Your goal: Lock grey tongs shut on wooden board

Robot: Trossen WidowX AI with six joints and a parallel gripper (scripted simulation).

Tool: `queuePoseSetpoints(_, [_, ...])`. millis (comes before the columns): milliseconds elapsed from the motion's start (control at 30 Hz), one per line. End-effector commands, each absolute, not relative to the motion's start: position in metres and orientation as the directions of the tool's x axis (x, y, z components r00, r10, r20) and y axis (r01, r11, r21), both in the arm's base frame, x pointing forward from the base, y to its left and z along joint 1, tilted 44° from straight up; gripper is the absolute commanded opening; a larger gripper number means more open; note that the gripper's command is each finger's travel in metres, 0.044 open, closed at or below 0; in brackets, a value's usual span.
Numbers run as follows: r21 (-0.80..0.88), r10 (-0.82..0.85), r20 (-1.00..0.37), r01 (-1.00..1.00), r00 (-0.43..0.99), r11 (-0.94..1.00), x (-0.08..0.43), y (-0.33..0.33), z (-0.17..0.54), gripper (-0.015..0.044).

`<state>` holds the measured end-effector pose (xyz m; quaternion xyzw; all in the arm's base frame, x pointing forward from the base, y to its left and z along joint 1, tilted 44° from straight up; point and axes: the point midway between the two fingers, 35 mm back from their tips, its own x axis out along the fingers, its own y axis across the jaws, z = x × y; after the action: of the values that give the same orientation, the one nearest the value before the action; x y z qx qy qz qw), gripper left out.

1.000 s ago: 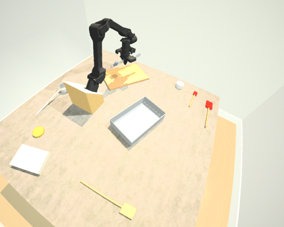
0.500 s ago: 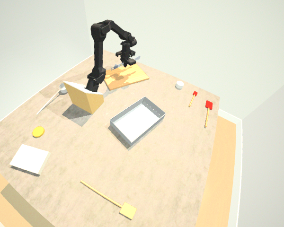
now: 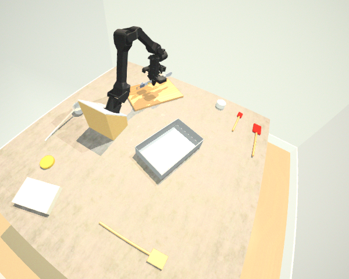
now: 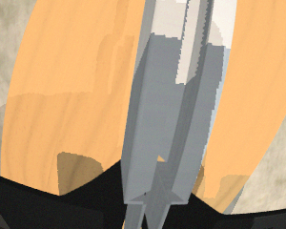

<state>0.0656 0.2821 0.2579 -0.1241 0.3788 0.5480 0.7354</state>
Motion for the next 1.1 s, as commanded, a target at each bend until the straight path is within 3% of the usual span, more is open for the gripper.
queuePoseSetpoints(0, [0.234,0.711,-0.694,-0.898,0.115,0.373,0.066,0.286,0.252,-0.015])
queuePoseSetpoints(467, [0.234,0.711,-0.694,-0.898,0.115,0.374,0.067,0.296,0.24,-0.015])
queuePoseSetpoints(1067, [0.233,0.711,-0.695,-0.9,0.112,0.369,0.067,0.295,0.242,0.0323])
